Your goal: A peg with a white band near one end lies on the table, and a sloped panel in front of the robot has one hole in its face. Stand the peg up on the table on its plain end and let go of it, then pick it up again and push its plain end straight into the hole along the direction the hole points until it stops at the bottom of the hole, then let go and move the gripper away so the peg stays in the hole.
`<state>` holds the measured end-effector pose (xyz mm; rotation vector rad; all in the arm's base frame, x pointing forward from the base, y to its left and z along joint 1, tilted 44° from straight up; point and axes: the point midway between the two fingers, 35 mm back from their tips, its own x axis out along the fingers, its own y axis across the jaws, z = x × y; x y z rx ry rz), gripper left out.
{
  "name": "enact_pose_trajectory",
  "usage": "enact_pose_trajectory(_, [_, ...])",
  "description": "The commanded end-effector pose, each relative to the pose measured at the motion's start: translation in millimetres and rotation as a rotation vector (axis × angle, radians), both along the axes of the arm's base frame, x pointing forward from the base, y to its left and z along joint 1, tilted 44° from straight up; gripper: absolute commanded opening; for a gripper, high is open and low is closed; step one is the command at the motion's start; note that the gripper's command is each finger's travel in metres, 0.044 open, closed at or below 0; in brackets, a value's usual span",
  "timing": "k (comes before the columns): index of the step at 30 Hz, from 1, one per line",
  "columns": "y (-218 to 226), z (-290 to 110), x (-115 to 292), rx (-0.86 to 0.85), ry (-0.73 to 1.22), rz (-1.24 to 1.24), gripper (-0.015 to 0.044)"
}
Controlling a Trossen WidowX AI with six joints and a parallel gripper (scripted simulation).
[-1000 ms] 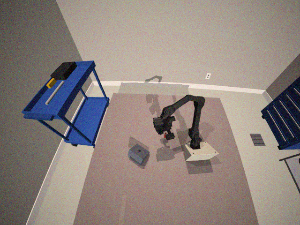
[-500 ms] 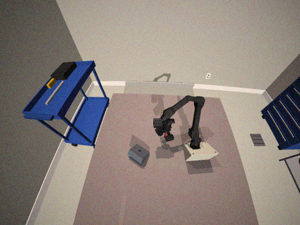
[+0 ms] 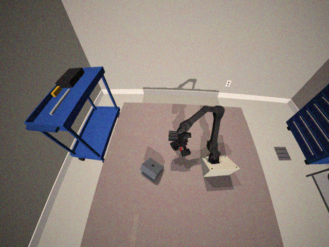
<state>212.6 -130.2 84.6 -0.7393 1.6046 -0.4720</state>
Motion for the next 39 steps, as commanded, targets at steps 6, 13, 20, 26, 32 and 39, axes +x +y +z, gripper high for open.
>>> enact_pose_trajectory(6, [0.0, 0.0, 0.0, 0.0, 0.0, 0.0, 0.0282])
enact_pose_trajectory(13, [0.0, 0.0, 0.0, 0.0, 0.0, 0.0, 0.0099])
enact_pose_trajectory(20, [0.0, 0.0, 0.0, 0.0, 0.0, 0.0, 0.0013])
enact_pose_trajectory(26, [2.7, 2.3, 0.8, 0.001, 0.0, 0.0, 0.0])
enact_pose_trajectory(32, [17.4, 15.4, 4.2, 0.006, 0.001, 0.002, 0.0])
enact_pose_trajectory(39, [36.7, 33.9, 7.0, 0.007, 0.003, 0.002, 0.0])
